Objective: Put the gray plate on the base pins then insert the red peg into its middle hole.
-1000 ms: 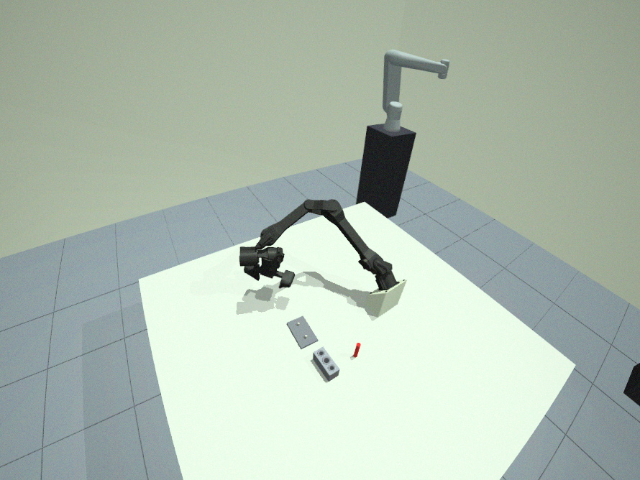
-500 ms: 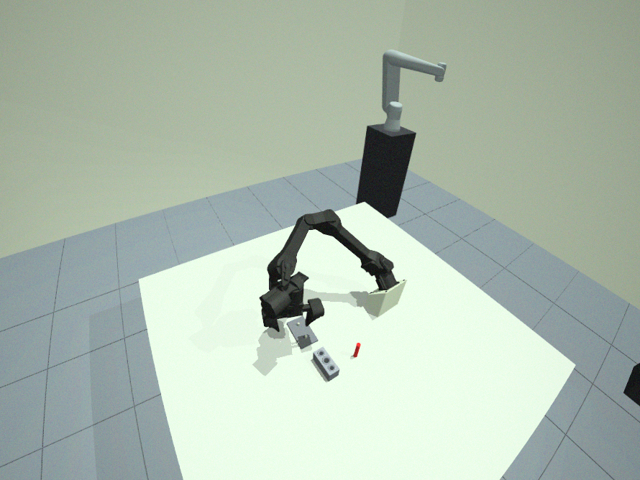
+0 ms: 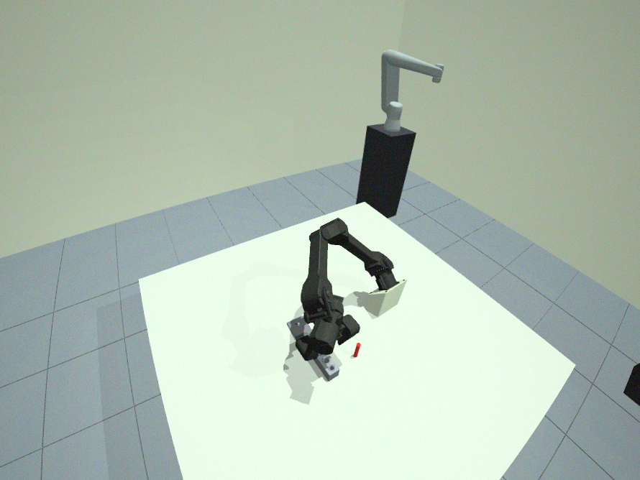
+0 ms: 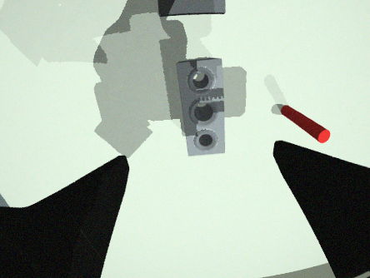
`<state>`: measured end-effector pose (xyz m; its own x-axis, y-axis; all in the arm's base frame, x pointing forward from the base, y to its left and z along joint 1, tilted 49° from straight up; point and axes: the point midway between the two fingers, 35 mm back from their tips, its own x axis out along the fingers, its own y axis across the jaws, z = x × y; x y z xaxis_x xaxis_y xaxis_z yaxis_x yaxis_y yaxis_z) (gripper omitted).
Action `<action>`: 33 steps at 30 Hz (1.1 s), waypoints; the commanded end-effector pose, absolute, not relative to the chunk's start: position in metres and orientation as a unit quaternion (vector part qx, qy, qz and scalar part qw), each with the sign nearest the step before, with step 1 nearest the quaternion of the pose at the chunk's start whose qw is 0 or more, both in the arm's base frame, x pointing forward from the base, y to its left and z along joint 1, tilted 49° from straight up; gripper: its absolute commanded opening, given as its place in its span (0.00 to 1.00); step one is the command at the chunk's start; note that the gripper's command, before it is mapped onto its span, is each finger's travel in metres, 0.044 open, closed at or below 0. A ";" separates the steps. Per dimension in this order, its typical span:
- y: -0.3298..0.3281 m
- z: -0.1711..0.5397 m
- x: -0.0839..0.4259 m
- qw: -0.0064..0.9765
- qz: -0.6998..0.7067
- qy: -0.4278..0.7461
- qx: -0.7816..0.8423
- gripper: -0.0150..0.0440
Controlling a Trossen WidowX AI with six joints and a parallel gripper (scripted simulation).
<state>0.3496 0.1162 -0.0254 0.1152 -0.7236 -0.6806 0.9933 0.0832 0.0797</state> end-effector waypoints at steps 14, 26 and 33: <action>0.072 -0.061 0.350 0.688 -0.631 0.245 0.262 1.00; 0.058 -0.074 0.353 0.688 -0.631 0.245 0.262 1.00; 0.049 -0.082 0.354 0.688 -0.631 0.245 0.262 1.00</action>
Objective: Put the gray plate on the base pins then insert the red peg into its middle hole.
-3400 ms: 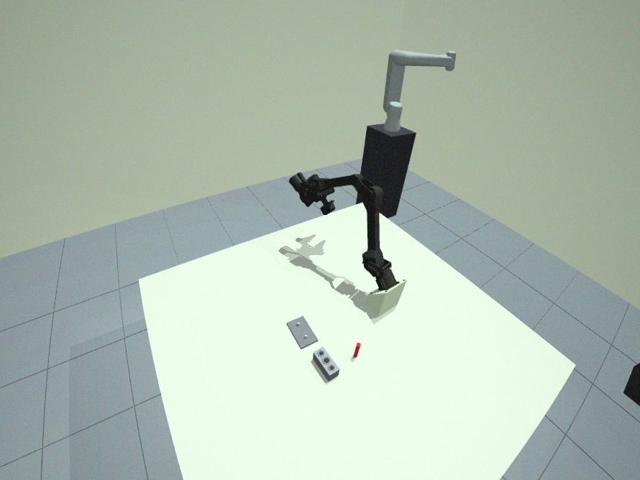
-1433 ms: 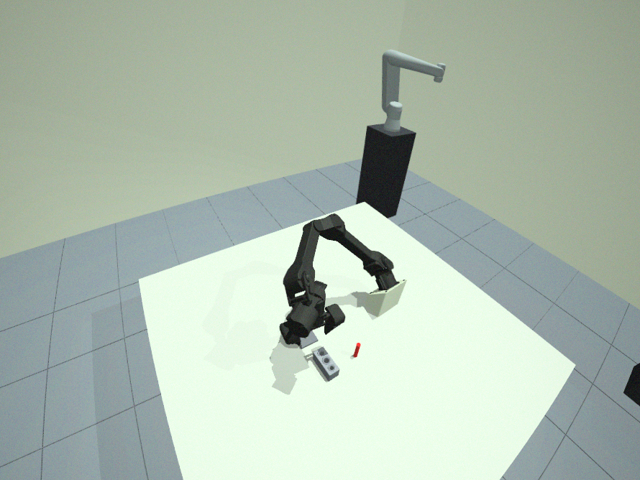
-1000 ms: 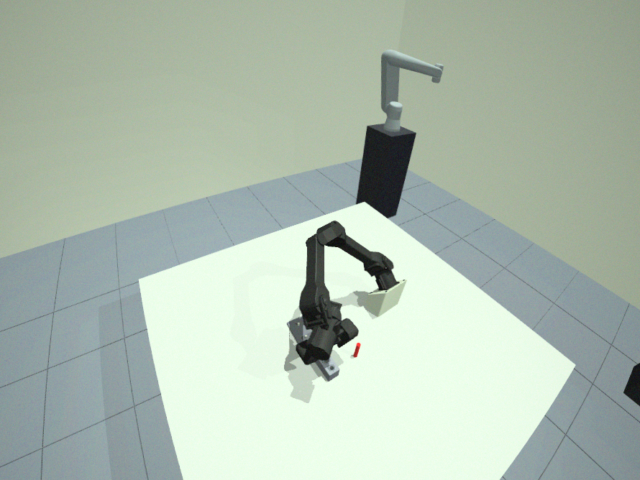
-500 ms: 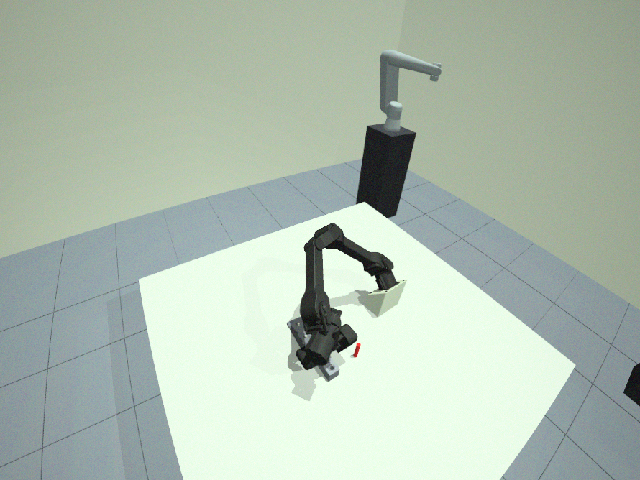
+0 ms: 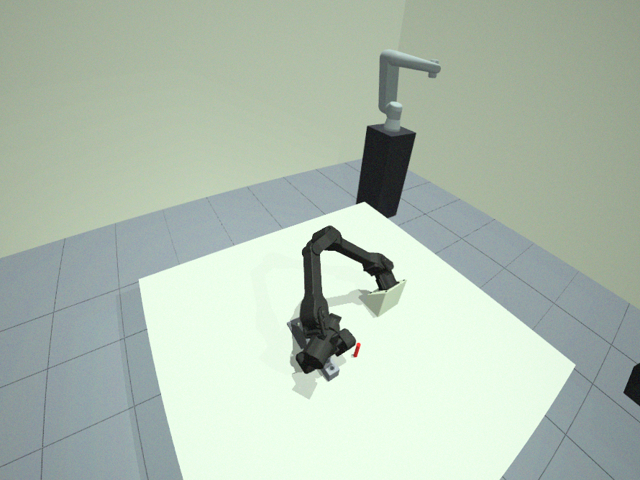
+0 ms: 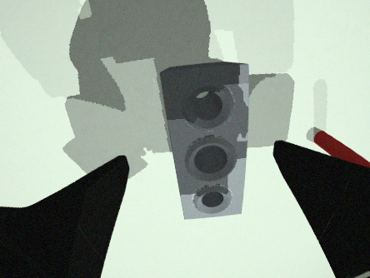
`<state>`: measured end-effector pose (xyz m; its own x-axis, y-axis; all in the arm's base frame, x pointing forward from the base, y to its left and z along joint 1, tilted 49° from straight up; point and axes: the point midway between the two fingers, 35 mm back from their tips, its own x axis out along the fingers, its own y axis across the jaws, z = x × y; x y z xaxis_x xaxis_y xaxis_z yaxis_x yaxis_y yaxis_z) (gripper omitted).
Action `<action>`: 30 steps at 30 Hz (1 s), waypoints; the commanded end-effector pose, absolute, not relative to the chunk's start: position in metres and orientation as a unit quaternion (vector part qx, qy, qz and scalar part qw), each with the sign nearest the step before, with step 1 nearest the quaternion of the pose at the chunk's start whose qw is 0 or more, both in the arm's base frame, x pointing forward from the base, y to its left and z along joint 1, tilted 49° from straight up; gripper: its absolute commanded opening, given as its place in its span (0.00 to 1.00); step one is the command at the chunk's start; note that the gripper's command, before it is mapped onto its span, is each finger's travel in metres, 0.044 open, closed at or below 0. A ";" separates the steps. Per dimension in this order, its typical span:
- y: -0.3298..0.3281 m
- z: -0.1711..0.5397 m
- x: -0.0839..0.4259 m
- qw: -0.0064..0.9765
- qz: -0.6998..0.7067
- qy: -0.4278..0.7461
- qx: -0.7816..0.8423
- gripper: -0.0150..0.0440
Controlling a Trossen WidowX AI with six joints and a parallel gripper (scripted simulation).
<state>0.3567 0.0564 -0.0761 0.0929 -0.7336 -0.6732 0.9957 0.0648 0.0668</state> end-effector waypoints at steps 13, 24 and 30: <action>0.034 -0.096 0.355 0.688 -0.632 0.244 0.261 1.00; 0.028 -0.100 0.355 0.688 -0.632 0.244 0.261 0.78; 0.028 -0.100 0.355 0.688 -0.632 0.244 0.261 0.51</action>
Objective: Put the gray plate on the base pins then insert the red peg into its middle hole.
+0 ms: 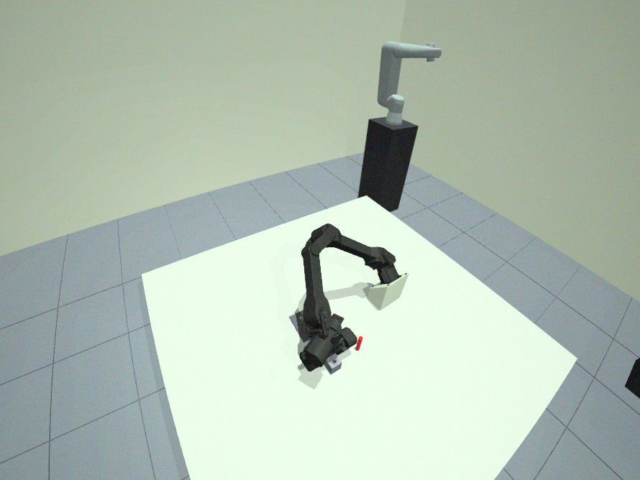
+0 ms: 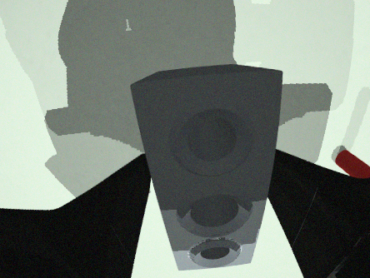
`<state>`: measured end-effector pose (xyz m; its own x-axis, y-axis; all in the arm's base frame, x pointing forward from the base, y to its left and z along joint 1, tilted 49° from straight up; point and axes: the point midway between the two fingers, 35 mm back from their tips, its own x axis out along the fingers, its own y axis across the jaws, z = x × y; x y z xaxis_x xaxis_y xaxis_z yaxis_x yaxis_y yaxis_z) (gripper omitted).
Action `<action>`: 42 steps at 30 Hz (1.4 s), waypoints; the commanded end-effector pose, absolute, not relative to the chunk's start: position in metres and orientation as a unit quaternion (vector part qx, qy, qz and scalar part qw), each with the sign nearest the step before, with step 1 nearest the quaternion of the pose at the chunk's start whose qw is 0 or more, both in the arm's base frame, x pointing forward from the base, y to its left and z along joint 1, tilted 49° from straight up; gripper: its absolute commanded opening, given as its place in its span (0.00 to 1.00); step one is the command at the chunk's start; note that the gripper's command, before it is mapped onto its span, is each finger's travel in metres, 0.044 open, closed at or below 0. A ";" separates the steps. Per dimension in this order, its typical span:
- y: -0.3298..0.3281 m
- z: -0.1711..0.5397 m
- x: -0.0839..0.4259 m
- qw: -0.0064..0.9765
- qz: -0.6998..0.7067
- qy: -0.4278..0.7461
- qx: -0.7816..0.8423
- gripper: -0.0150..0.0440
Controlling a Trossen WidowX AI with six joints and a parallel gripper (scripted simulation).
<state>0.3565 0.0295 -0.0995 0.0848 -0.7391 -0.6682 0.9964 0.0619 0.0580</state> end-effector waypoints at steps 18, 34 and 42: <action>0.032 -0.098 0.356 0.688 -0.631 0.244 0.261 0.25; 0.071 -0.070 0.358 0.687 -0.630 0.248 0.264 0.25; 0.090 -0.054 0.356 0.687 -0.629 0.249 0.264 0.25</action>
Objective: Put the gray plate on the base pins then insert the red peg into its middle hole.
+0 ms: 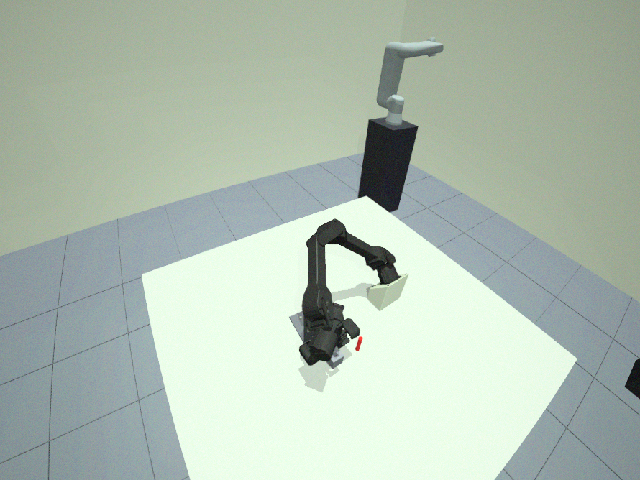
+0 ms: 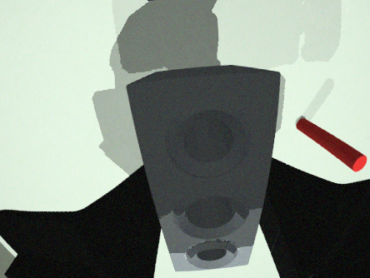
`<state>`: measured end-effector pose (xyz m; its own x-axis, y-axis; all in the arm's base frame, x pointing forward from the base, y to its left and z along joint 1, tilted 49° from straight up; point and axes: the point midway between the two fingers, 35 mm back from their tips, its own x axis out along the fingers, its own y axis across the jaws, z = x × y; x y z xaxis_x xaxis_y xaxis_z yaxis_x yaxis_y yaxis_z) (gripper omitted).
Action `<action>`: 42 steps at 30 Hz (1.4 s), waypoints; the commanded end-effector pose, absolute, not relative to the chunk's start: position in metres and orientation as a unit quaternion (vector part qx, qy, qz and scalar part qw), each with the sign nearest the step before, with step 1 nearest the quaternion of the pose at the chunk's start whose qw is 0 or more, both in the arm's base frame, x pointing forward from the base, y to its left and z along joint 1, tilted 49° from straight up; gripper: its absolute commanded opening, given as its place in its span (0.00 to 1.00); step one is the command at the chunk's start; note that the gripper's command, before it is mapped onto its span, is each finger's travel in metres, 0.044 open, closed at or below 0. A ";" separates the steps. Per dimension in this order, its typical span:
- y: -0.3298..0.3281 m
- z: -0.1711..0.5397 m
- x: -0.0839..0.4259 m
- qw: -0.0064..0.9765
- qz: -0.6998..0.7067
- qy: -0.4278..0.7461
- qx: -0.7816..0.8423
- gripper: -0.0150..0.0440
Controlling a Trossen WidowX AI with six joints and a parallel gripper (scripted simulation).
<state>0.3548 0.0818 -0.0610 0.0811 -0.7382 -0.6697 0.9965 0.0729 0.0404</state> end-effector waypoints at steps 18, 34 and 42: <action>0.131 -0.015 0.345 0.687 -0.631 0.247 0.263 0.25; 0.096 0.002 0.355 0.684 -0.630 0.248 0.271 0.25; 0.071 0.012 0.359 0.683 -0.630 0.246 0.275 0.25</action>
